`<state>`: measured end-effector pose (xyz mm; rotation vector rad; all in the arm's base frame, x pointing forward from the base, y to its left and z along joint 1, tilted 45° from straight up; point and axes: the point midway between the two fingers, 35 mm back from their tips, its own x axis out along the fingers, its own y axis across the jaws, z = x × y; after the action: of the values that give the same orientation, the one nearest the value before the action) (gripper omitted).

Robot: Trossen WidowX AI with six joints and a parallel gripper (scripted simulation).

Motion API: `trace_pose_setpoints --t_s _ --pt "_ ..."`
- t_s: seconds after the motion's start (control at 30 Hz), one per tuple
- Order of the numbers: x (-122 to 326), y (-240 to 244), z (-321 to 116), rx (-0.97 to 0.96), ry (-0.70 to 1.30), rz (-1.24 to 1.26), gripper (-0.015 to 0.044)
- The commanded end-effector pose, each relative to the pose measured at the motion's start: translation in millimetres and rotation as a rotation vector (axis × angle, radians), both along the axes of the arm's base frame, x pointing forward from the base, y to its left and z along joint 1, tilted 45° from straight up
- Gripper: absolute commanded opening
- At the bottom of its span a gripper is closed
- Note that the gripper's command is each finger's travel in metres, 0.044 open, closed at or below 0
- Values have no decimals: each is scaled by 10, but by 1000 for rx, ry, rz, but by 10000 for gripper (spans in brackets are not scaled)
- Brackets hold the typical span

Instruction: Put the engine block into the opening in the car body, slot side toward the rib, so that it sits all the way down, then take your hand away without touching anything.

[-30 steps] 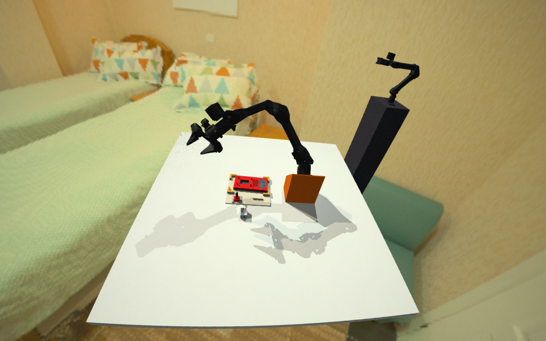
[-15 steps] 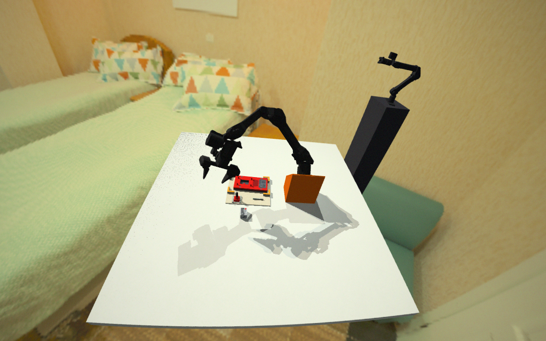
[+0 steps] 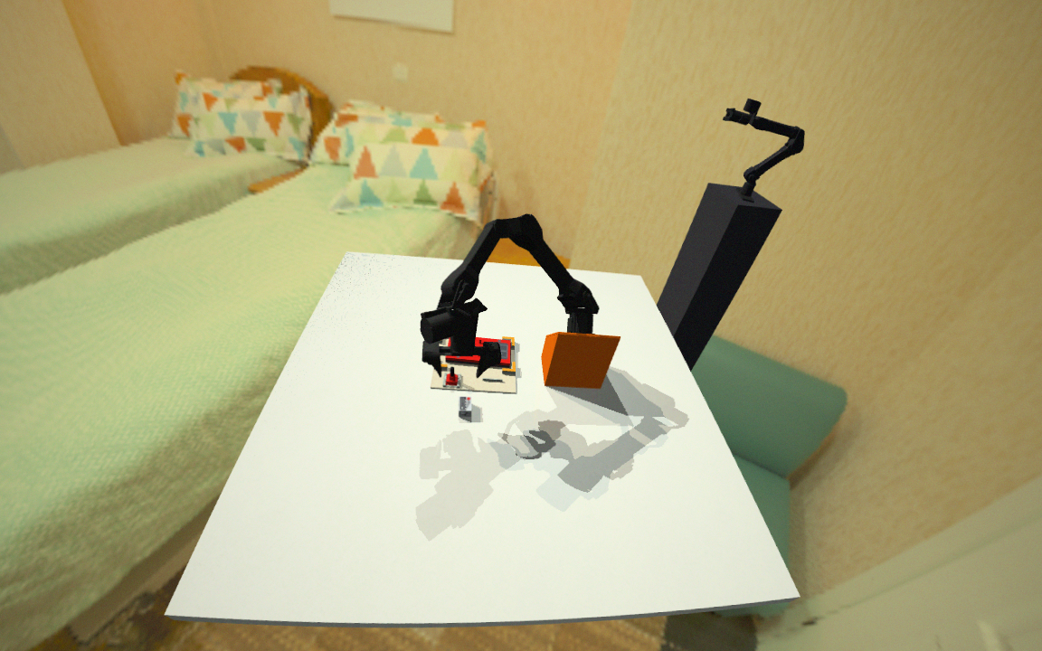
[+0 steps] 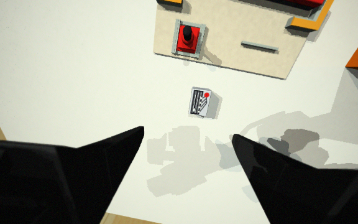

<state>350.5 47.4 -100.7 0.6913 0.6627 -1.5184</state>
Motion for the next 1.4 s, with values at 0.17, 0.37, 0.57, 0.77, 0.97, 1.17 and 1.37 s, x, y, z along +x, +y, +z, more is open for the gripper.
trace_pose_setpoints --t_s 0.17,0.37,0.57,0.77,0.97,1.17,1.37 --pt "-231 -62 -77 -59 18 -62 440" --pt "-302 -540 -556 -63 18 -62 440" --pt "-277 -530 -568 -63 18 -62 440" --pt "-288 -635 -677 -64 18 -62 440" --pt "-293 -686 -728 -64 18 -62 440" --pt "-302 -754 -797 -65 18 -62 440" --pt "-314 -821 -862 -66 18 -62 440"
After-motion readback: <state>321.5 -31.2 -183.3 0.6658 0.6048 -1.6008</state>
